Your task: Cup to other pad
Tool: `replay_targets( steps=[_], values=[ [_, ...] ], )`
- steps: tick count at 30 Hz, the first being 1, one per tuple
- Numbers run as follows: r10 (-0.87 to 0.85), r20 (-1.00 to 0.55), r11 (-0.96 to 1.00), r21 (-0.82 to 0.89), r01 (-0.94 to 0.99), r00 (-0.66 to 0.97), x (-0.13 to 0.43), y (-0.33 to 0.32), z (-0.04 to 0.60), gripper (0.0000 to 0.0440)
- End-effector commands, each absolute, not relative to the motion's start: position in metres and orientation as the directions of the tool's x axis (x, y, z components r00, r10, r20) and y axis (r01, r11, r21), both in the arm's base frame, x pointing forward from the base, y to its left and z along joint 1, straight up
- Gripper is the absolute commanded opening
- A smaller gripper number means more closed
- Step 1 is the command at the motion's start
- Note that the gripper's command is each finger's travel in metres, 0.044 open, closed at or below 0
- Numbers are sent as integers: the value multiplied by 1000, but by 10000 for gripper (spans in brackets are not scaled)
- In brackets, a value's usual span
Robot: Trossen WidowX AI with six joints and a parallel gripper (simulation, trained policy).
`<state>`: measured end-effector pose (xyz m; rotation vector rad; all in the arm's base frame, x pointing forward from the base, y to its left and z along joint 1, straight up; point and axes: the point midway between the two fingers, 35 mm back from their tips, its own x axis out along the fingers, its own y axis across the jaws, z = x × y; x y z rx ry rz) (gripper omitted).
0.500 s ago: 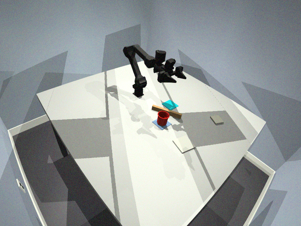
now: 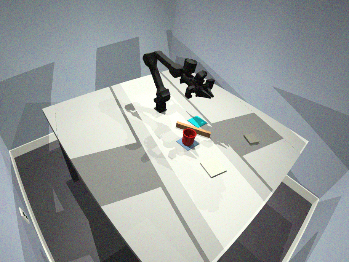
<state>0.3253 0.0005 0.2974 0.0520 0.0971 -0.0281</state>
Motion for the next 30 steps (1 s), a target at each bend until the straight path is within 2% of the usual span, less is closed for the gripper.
replay_targets(
  steps=[1, 9, 30],
  values=[
    [-15, -131, 997, 68, 24, 991, 329, 5, 298, 52],
    [21, -240, 994, 107, 5, 971, 337, 17, 290, 84],
    [62, -522, 983, 179, 38, 851, 352, 41, 271, 93]
  ],
)
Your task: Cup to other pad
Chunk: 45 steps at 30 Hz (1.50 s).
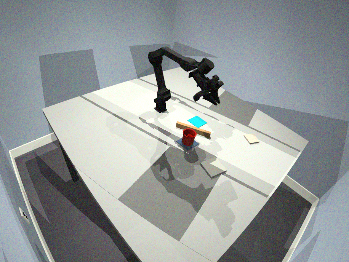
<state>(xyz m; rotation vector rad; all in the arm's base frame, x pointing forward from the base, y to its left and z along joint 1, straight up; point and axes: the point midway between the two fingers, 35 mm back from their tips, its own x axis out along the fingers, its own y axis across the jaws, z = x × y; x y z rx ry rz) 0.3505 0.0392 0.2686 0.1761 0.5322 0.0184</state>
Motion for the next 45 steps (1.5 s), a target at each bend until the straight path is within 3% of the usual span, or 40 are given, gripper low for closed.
replay_targets(
  steps=[1, 31, 45],
  values=[
    [63, -535, 983, 181, 42, 843, 352, 42, 269, 94],
    [11, -860, 990, 82, 116, 510, 353, 45, 228, 123],
    [-42, -948, 996, -17, 83, 315, 347, 28, 205, 114]
  ],
)
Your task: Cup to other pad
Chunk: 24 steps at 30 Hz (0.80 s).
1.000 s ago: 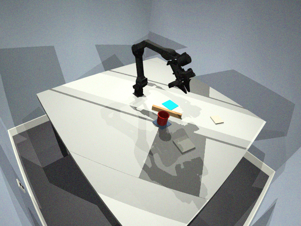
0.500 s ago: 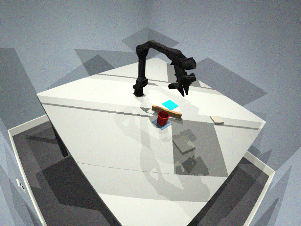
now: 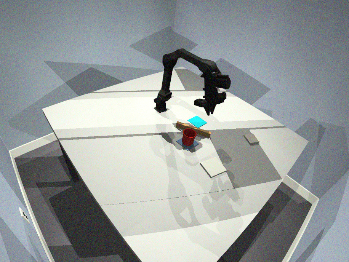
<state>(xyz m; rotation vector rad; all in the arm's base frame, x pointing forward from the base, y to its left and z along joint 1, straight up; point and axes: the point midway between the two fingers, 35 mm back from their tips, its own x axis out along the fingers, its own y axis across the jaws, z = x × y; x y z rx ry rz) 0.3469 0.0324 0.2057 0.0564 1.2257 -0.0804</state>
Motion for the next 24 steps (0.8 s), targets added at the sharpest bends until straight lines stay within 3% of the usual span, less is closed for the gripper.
replay_targets(
  steps=[1, 24],
  values=[
    [-46, -953, 997, -24, 78, 301, 347, 26, 203, 115],
    [-110, -993, 993, -111, -44, 43, 337, -22, 153, 140]
  ],
)
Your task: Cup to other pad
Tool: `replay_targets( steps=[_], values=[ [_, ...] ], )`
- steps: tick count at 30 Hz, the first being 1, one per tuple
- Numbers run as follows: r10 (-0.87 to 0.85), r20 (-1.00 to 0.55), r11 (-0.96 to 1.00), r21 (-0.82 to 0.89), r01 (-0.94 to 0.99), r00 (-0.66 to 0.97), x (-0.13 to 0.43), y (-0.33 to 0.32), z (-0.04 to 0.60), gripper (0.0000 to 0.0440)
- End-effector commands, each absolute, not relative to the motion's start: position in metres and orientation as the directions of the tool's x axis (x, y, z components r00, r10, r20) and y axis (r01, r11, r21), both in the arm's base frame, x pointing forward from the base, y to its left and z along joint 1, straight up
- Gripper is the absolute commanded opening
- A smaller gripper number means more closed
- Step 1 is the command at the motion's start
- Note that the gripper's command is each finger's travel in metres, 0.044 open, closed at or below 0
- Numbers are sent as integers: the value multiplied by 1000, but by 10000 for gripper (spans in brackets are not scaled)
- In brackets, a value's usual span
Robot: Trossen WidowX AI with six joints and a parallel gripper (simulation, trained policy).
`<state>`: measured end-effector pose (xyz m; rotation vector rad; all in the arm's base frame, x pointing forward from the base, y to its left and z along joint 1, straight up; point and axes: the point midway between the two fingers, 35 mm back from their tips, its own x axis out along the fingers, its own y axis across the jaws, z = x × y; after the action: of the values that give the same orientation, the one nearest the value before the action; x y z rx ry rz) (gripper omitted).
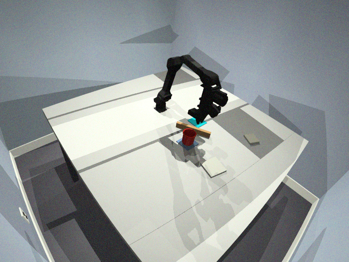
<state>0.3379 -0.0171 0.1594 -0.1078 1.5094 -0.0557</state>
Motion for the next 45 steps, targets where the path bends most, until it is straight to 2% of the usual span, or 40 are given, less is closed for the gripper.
replay_targets(
  steps=[1, 24, 26, 31, 32, 45],
  values=[
    [-110, -993, 992, -112, -50, 37, 336, -24, 150, 142],
    [-88, -993, 973, -68, -222, -83, 327, -49, 69, 175],
    [-85, -993, 966, -61, -250, -86, 326, -49, 63, 139],
    [-86, -990, 944, -46, -326, -109, 322, -52, 53, 9],
    [-85, -990, 940, -43, -339, -111, 321, -52, 53, 0],
    [-73, -992, 884, -17, -467, -102, 316, -47, 78, 0]
  ],
)
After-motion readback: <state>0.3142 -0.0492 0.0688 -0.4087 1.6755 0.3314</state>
